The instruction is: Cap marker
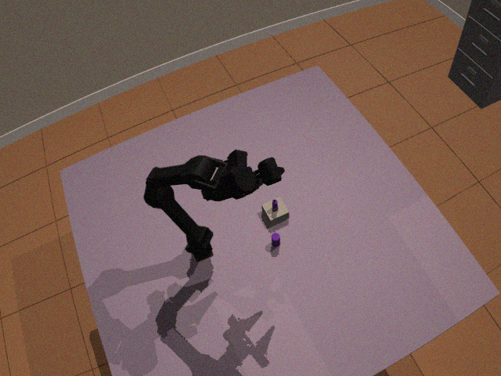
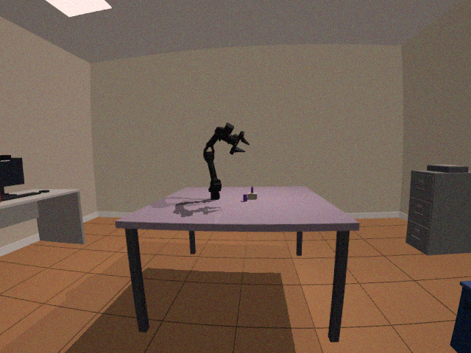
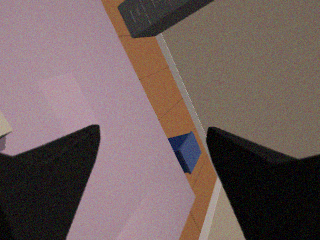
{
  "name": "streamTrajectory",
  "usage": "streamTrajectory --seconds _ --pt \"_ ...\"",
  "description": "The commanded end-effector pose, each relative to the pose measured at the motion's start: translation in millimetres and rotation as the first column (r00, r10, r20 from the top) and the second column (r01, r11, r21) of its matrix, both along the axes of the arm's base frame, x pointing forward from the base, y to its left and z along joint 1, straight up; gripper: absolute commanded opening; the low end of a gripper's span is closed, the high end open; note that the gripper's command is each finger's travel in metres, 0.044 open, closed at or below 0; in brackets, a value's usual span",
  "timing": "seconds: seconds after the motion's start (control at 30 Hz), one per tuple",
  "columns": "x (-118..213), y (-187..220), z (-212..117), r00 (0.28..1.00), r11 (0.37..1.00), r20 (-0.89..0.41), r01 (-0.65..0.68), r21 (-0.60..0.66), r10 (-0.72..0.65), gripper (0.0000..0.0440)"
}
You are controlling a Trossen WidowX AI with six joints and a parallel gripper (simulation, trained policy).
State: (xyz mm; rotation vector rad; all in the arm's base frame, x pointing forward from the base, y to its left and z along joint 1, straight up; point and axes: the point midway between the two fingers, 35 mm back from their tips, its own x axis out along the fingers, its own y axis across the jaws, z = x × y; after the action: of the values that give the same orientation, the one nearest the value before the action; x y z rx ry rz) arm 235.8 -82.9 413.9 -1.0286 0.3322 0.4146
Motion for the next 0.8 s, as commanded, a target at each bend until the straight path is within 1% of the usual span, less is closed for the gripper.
streamTrajectory --seconds 0.0,0.77 --pt "6 -4 -15 0.998 1.000 -0.056 -0.012 0.020 0.013 0.0323" --pt "21 -12 -69 0.957 0.996 -0.281 -0.056 0.072 0.074 0.0322"
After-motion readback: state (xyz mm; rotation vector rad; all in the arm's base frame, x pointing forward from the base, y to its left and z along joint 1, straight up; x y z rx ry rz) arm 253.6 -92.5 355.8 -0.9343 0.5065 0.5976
